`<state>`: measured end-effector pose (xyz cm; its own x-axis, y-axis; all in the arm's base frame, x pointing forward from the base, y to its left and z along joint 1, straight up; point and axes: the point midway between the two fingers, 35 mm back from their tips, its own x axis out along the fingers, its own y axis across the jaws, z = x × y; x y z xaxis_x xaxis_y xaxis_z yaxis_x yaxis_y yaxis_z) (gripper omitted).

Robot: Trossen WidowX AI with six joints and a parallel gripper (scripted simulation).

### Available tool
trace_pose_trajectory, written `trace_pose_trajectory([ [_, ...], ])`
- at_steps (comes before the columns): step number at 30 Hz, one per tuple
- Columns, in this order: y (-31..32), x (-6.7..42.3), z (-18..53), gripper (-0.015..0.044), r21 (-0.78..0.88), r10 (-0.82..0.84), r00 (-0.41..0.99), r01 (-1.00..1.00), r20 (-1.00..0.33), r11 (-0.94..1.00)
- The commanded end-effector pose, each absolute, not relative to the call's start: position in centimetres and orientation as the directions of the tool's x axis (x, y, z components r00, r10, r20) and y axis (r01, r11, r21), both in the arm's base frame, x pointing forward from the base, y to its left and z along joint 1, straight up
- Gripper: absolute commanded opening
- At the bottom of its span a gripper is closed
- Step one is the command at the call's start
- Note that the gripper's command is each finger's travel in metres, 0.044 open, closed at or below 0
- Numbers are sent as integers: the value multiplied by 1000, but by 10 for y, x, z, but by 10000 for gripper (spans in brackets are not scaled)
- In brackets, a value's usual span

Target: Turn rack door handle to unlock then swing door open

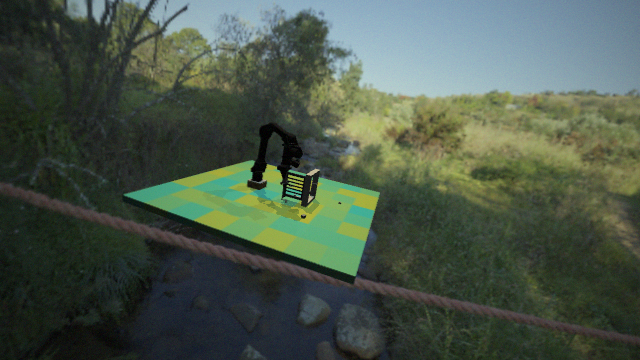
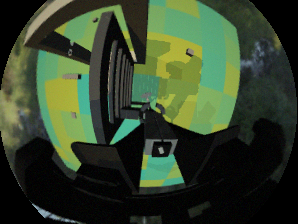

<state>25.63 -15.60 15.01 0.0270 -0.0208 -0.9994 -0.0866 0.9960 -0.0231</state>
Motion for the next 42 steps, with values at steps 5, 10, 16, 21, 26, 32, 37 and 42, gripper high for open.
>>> trace_pose_trajectory([
  [5, -158, 257, 150, 26, -20, -17, 25, -119, -1000, 993],
  [10, -158, 257, 150, 26, -20, -17, 25, -119, -1000, 993],
  [16, -158, 257, 150, 131, -20, -17, 25, -119, -1000, 993],
  [21, -158, 257, 150, 263, -20, -17, 25, -119, -1000, 993],
  [26, -158, 257, 152, 298, -21, -18, 25, -119, -1000, 993],
  [32, -159, 258, 159, 298, -22, -19, 27, -119, -999, 993],
  [37, -159, 258, 165, 298, -23, -20, 28, -119, -999, 993],
  [42, -159, 258, 171, 298, -24, -20, 30, -119, -999, 993],
])
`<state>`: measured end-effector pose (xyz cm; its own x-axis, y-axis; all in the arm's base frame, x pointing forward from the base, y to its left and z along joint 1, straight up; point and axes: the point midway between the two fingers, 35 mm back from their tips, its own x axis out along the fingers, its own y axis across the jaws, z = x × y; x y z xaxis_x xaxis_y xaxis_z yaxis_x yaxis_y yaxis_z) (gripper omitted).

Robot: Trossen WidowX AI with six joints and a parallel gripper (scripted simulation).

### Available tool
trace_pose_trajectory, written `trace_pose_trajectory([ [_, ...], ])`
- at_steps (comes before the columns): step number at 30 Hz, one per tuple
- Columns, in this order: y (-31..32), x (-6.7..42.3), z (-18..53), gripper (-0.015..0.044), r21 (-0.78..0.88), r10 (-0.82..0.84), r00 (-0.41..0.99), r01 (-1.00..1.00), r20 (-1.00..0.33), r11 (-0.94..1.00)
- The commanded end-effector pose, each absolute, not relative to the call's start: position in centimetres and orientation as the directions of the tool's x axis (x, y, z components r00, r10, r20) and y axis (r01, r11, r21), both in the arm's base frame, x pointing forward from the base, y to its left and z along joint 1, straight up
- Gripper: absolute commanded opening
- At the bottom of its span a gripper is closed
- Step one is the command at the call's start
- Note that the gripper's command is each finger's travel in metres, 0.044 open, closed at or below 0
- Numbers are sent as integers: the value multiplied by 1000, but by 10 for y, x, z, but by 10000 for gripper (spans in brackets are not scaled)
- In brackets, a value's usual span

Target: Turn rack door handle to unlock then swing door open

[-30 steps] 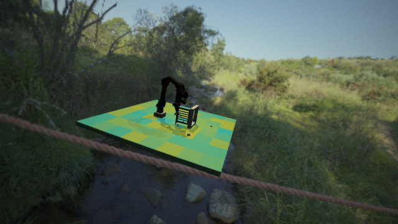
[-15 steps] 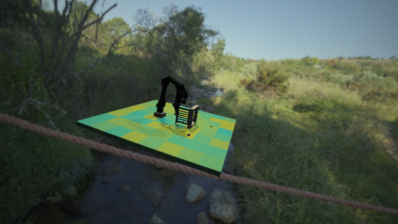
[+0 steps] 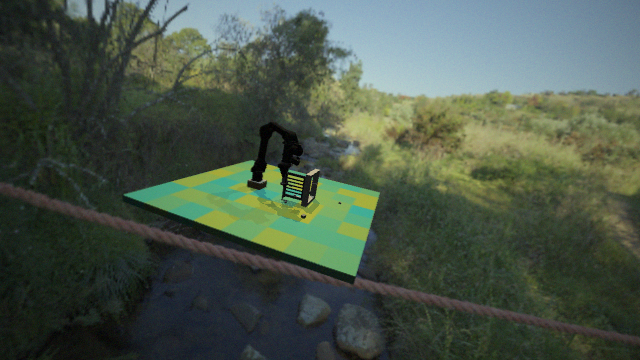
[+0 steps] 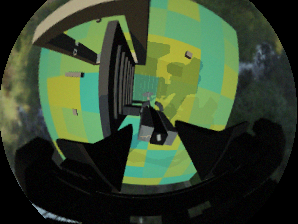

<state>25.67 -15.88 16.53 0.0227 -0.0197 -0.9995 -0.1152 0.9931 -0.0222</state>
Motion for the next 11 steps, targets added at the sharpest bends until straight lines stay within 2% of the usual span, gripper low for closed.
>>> trace_pose_trajectory([
  [1, -159, 258, 173, 298, -24, -21, 30, -119, -999, 993],
  [11, -159, 258, 185, 298, -26, -22, 33, -119, -999, 993],
])
